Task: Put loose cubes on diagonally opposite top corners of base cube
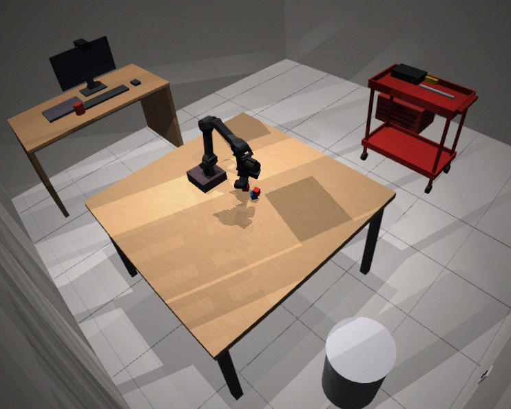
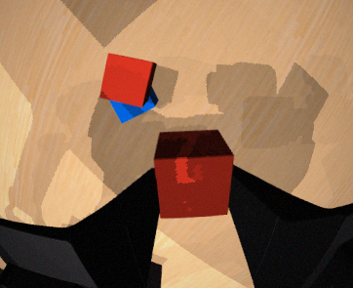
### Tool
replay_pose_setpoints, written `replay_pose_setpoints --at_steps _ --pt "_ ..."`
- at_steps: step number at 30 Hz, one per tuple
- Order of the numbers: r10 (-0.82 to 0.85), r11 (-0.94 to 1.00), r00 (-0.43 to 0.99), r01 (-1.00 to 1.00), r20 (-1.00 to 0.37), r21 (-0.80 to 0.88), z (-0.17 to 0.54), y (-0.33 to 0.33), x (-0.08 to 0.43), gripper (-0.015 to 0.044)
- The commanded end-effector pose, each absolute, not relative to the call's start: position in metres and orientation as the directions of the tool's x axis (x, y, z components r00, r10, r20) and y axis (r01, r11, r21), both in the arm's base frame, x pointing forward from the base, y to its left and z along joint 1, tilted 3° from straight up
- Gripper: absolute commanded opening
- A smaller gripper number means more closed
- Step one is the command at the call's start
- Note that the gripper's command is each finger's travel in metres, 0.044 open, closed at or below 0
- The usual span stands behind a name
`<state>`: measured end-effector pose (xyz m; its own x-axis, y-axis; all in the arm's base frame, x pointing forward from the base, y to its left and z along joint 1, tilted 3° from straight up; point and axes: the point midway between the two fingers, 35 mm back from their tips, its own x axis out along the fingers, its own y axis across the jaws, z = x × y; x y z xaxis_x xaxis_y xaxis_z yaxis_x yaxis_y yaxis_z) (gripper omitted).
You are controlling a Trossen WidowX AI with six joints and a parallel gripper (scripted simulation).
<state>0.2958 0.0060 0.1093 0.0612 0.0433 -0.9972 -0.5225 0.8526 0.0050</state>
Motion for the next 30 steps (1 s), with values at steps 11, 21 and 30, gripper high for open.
replay_pose_setpoints --at_steps 11,21,30 --pt "0.042 0.964 0.061 -0.264 -0.997 0.024 0.107 0.044 0.281 0.0105" --pt "0.044 0.987 0.061 -0.156 -0.997 0.034 0.106 0.058 0.274 0.0105" --pt "0.022 0.978 0.048 -0.208 -0.999 0.012 0.08 0.06 0.274 0.0105"
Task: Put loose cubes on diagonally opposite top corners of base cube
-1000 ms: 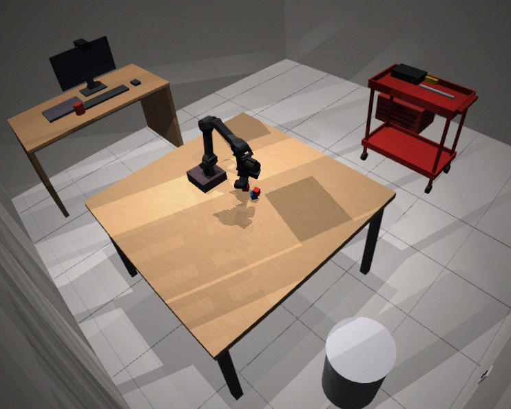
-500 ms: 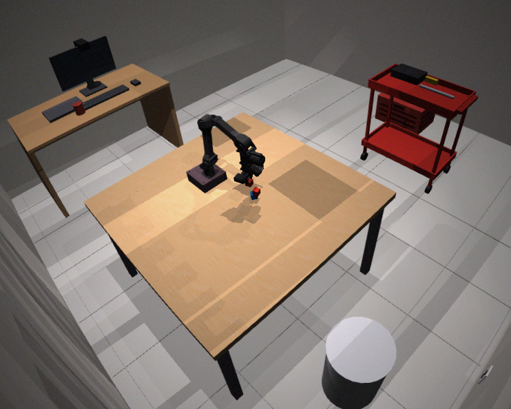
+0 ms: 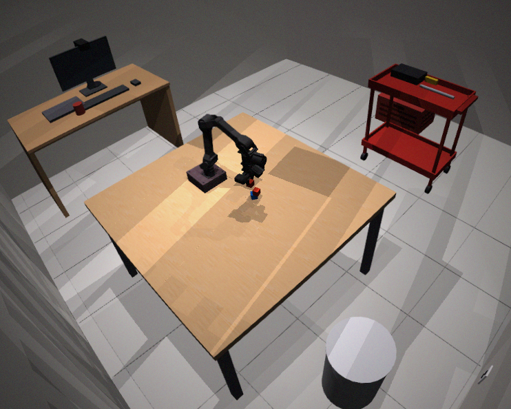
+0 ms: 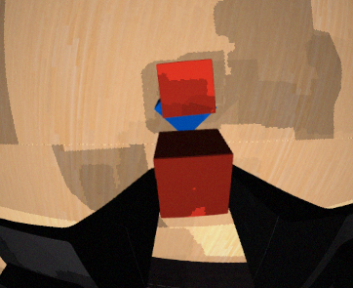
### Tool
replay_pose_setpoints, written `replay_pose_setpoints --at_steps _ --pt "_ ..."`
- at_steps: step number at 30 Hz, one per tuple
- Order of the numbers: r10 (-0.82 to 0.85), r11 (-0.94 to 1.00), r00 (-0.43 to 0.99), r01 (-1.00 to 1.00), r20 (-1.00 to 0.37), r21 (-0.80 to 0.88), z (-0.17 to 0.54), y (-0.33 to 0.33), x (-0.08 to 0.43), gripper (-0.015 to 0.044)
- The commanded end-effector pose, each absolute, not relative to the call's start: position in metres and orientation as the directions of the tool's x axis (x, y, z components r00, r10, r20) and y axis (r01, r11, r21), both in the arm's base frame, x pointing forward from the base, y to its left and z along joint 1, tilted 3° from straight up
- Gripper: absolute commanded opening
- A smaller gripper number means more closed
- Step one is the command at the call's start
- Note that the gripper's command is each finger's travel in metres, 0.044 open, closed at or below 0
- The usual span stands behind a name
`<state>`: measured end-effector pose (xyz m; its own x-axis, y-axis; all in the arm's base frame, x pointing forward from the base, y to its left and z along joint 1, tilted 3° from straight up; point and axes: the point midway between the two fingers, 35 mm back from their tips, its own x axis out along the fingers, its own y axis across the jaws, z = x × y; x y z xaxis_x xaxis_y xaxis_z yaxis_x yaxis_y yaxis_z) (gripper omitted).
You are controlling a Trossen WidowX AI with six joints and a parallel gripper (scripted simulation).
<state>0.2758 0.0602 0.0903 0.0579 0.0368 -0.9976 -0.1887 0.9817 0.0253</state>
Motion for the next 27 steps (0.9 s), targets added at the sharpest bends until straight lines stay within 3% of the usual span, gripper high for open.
replay_pose_setpoints --at_steps 1,27 --pt "0.019 0.977 0.047 -0.212 -0.999 0.009 0.078 0.06 0.274 0.0105" --pt "0.04 0.986 0.058 -0.162 -0.998 0.03 0.051 0.061 0.277 0.0105"
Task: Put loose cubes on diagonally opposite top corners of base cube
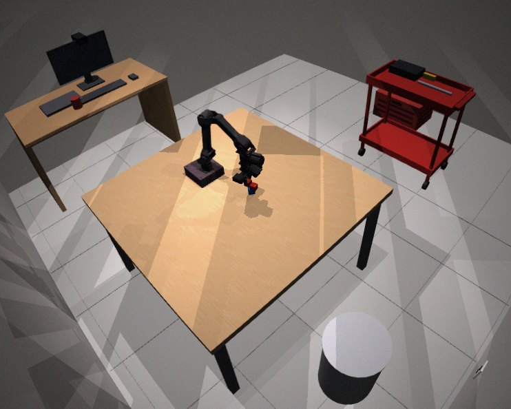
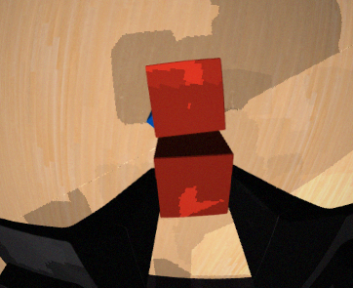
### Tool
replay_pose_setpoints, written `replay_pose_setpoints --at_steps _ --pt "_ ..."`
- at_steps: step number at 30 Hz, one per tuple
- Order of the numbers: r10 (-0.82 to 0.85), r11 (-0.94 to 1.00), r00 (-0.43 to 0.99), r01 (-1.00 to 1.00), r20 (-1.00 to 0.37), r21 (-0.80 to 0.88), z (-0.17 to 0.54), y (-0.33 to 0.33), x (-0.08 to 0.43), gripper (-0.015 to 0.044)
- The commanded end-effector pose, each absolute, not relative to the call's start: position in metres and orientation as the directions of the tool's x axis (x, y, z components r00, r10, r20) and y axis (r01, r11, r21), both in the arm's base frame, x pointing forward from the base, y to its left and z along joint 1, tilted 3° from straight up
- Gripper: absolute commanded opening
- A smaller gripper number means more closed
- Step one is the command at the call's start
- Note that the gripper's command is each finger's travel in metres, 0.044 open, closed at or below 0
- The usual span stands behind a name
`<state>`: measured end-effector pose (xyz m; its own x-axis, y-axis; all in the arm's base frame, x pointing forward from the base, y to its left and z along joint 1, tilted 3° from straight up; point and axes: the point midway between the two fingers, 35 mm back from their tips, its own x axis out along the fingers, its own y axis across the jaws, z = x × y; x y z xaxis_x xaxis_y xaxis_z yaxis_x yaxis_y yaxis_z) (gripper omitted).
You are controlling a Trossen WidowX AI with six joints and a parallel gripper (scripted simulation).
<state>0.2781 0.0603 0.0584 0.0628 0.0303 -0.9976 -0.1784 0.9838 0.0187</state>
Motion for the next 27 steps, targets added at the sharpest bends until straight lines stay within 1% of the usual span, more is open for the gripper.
replay_pose_setpoints --at_steps 1,27 --pt "0.041 0.987 0.059 -0.158 -0.997 0.032 0.0494 0.0609 0.2771 0.0105" --pt "0.044 0.987 0.061 -0.154 -0.997 0.034 0.0451 0.061 0.2772 0.0105"
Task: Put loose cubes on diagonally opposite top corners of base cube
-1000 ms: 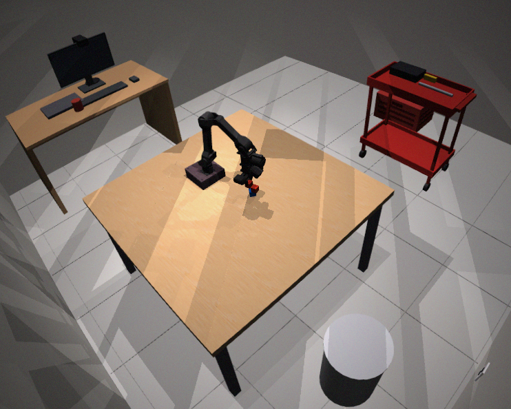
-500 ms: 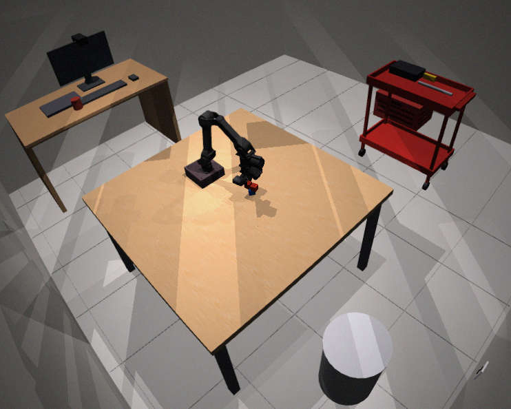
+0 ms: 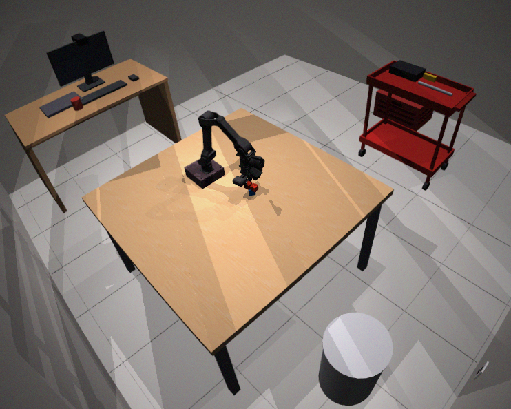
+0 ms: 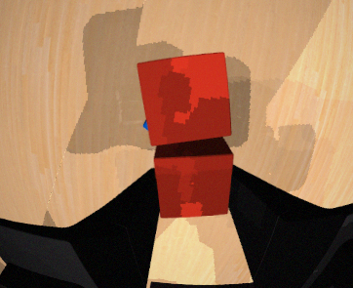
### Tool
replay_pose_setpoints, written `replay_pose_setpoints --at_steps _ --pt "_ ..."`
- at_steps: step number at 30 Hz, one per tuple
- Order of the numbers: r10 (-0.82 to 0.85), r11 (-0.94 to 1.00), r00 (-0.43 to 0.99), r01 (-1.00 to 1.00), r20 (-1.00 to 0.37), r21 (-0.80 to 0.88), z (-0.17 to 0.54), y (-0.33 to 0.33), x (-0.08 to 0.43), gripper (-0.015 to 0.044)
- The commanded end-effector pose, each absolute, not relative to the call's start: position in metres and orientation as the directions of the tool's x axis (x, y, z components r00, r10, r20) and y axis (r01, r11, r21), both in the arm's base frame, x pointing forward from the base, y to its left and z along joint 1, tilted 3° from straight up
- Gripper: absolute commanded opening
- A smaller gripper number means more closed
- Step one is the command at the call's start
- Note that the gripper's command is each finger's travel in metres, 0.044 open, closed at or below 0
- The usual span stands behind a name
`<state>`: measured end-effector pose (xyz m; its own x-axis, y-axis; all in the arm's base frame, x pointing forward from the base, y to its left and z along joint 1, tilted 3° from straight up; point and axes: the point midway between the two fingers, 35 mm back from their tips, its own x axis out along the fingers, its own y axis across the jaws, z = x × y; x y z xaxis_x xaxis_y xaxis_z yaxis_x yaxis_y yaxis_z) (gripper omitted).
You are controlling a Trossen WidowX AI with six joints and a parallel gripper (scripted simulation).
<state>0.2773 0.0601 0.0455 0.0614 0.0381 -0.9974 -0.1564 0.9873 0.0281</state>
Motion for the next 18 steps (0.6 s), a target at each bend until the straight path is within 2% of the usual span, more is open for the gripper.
replay_pose_setpoints --at_steps 1,2,6,18 --pt "0.044 0.987 0.061 -0.154 -0.997 0.034 0.045 0.061 0.277 0.0105" --pt "0.044 0.987 0.061 -0.154 -0.997 0.034 0.045 0.061 0.277 0.0105" --pt "0.044 0.987 0.061 -0.154 -0.997 0.034 0.045 0.061 0.277 0.0205" --pt "0.038 0.987 0.061 -0.156 -0.997 0.028 0.059 0.06 0.277 0.0205"
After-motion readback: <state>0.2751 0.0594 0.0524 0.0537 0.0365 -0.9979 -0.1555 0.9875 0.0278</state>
